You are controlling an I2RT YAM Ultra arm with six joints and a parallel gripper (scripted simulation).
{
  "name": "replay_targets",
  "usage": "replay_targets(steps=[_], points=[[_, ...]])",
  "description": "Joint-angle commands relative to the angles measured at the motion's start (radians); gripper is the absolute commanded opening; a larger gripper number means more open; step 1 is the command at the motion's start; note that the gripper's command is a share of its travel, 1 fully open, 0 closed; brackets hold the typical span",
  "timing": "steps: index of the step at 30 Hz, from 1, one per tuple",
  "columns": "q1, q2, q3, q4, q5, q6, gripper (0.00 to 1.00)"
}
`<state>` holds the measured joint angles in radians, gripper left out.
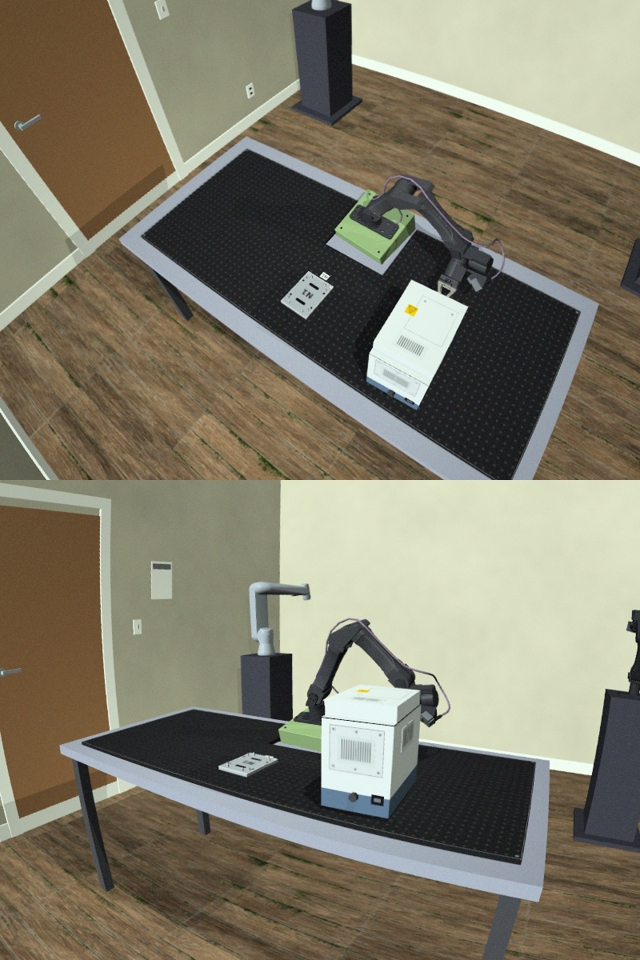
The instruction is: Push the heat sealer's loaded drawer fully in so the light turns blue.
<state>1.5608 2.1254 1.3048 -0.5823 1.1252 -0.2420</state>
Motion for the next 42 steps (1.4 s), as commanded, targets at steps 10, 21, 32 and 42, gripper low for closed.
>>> replay_targets(steps=[10, 21, 32, 42], points=[[-0.015, -0.031, -0.019, 0.034, 0.003, -0.023, 0.0], [-0.016, -0.034, -0.021, 0.046, 0.006, -0.036, 0.0], [-0.028, -0.037, -0.024, 0.061, 0.003, -0.053, 0.0], [-0.034, -0.04, -0.026, 0.071, 0.001, -0.065, 0.0]])
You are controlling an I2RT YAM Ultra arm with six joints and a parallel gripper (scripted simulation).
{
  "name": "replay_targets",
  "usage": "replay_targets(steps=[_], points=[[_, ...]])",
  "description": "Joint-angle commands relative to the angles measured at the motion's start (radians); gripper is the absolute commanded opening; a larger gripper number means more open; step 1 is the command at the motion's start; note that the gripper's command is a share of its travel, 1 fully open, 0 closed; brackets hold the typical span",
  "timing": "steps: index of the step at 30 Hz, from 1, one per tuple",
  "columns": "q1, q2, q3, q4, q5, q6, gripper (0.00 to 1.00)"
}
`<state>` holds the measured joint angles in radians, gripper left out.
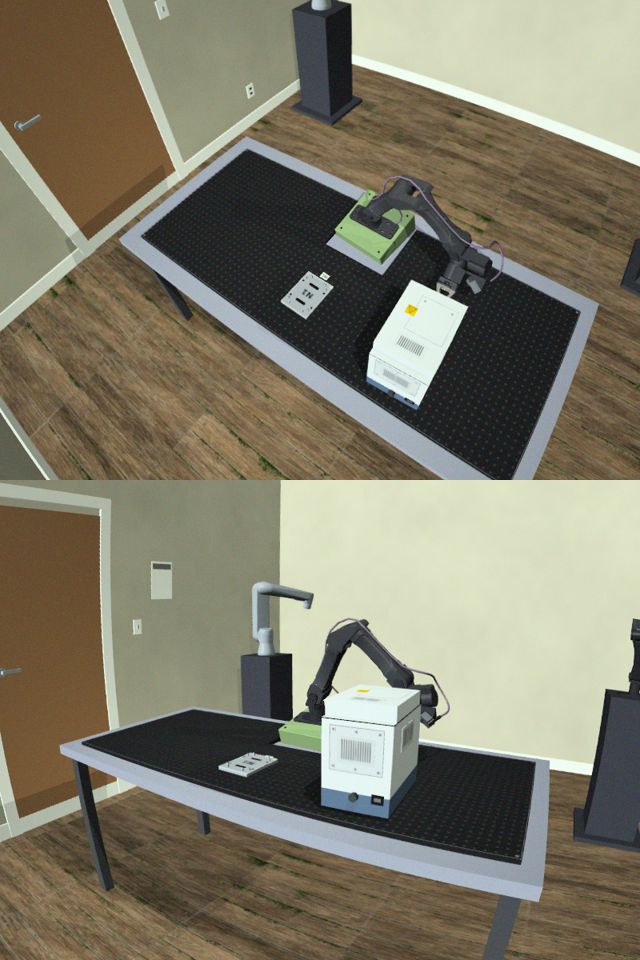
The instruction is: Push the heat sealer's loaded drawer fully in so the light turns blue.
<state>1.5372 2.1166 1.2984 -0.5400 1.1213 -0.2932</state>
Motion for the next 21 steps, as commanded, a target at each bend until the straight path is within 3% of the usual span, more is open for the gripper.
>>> replay_targets(steps=[1, 21], points=[[-0.011, -0.031, -0.02, 0.03, 0.004, -0.015, 0.0], [-0.022, -0.036, -0.021, 0.053, 0.002, -0.041, 0.0]])
